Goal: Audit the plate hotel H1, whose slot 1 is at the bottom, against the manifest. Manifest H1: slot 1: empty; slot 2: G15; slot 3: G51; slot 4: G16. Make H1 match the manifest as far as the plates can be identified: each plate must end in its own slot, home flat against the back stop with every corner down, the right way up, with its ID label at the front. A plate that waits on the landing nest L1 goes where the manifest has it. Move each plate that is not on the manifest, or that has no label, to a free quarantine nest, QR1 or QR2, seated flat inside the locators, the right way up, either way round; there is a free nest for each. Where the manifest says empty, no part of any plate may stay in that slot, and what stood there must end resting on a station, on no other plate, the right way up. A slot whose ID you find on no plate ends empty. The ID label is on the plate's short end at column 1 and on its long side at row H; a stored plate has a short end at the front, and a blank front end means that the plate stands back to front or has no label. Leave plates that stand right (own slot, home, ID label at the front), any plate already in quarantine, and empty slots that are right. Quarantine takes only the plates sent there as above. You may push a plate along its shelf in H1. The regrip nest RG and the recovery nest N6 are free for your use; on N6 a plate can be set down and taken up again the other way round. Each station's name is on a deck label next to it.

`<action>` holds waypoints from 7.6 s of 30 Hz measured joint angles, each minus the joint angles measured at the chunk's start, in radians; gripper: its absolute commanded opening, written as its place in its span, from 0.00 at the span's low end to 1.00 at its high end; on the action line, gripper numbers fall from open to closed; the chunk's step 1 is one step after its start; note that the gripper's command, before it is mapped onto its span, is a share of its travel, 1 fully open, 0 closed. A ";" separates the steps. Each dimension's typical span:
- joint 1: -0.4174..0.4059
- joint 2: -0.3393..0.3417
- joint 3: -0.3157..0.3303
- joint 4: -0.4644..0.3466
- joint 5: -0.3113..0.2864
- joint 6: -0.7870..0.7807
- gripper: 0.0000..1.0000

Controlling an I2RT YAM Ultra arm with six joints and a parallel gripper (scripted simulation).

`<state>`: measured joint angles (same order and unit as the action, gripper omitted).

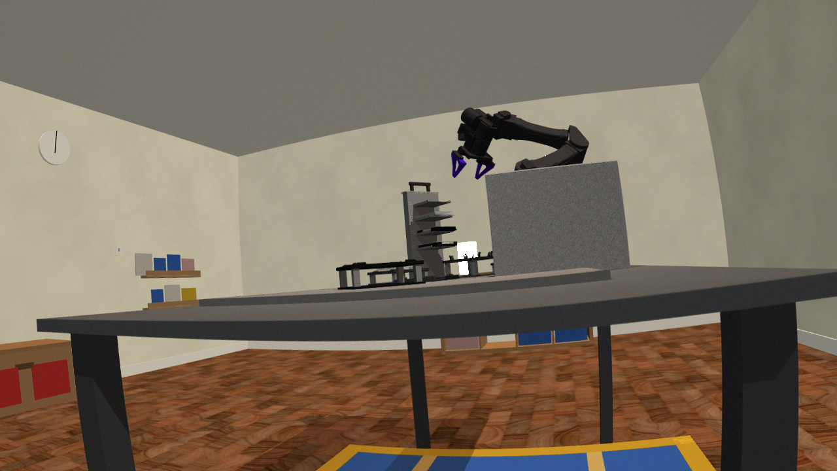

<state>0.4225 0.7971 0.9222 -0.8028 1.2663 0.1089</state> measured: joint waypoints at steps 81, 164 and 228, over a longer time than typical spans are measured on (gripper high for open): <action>-0.486 0.124 -0.058 0.564 -0.410 -0.441 1.00; -0.444 0.053 -0.118 0.555 -0.396 -0.436 1.00; -0.685 0.143 -0.217 0.800 -0.620 -0.519 1.00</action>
<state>-0.2626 0.9405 0.7048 -0.0029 0.6460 -0.4099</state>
